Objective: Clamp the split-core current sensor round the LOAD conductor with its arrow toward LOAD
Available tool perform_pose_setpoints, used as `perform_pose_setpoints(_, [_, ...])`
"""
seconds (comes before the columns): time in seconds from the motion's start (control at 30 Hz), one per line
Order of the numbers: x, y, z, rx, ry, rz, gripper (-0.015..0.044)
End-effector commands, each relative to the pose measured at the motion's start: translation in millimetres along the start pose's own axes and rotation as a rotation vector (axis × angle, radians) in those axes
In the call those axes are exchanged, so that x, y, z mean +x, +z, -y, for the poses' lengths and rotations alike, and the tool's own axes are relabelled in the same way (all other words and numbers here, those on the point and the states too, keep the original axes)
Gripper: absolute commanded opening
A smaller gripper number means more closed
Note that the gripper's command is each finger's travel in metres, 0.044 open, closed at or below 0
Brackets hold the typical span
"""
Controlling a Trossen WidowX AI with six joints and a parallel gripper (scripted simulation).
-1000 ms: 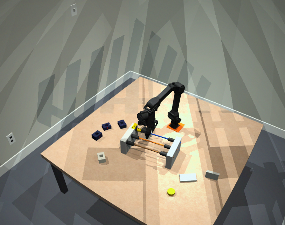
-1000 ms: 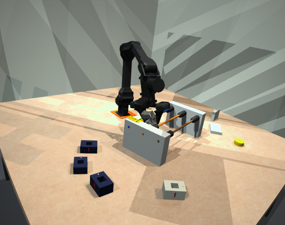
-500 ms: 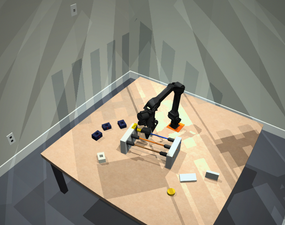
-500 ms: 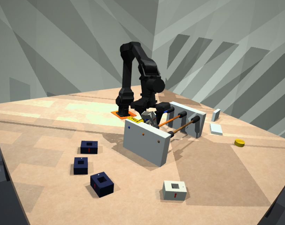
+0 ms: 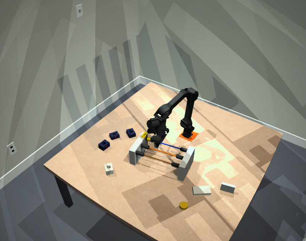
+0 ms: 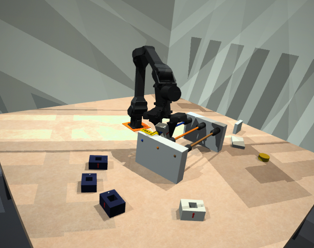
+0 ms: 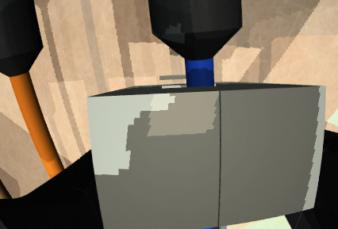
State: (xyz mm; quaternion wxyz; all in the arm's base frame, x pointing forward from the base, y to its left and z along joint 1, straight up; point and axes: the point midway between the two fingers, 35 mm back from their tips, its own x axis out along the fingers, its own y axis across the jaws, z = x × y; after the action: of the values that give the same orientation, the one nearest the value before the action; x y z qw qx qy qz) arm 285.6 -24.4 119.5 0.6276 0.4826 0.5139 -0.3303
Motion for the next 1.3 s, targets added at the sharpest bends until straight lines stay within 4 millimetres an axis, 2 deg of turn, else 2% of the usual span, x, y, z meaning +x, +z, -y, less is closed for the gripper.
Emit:
perform_pose_setpoints(0.0, [0.3, -0.1, 0.2, 0.0, -0.002, -0.001, 0.0])
perform_pose_setpoints(0.27, [0.4, -0.1, 0.2, 0.001, -0.021, -0.002, 0.0])
perform_pose_setpoints(0.53, [0.2, -0.2, 0.4, 0.001, -0.221, -0.001, 0.0])
perform_pose_setpoints(1.27, [4.0, -0.3, 0.1, 0.0, -0.221, -0.002, 0.0])
